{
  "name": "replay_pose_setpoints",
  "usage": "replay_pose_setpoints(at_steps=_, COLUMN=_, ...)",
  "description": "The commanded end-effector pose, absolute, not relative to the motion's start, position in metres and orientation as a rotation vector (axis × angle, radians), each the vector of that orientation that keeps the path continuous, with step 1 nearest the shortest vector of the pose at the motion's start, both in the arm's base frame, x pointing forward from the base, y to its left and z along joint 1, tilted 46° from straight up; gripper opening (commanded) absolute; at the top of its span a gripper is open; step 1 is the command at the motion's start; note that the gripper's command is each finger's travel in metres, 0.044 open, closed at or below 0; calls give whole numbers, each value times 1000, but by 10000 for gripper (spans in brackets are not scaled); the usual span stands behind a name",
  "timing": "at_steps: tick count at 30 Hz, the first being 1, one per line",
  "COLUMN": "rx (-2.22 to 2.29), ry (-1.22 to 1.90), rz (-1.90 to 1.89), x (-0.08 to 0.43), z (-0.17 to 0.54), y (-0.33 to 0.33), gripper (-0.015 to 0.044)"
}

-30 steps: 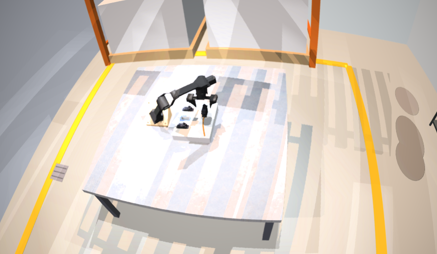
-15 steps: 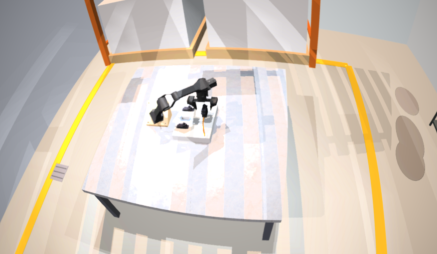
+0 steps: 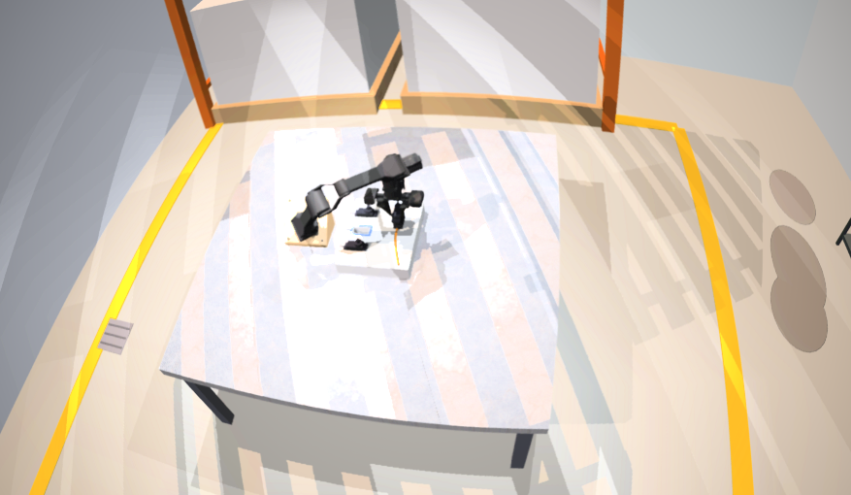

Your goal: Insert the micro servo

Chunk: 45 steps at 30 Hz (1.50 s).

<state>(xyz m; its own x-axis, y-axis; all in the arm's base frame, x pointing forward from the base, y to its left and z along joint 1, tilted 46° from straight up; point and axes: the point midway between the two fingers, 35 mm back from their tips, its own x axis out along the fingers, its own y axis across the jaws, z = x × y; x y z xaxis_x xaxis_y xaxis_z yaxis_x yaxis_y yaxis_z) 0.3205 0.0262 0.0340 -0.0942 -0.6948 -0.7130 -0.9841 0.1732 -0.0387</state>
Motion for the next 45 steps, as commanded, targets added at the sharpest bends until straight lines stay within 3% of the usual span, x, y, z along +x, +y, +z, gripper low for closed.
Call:
replay_pose_setpoints(at_steps=1, rx=-1591, ry=1855, rz=622, x=320, z=34, y=25, gripper=112)
replay_pose_setpoints(at_steps=5, rx=-1591, ry=1855, rz=622, x=320, z=34, y=25, gripper=85)
replay_pose_setpoints(at_steps=9, rx=-1590, ry=1854, rz=622, x=321, z=39, y=30, gripper=0)
replay_pose_setpoints(at_steps=45, rx=-1590, ry=1855, rz=625, x=296, z=51, y=54, gripper=0)
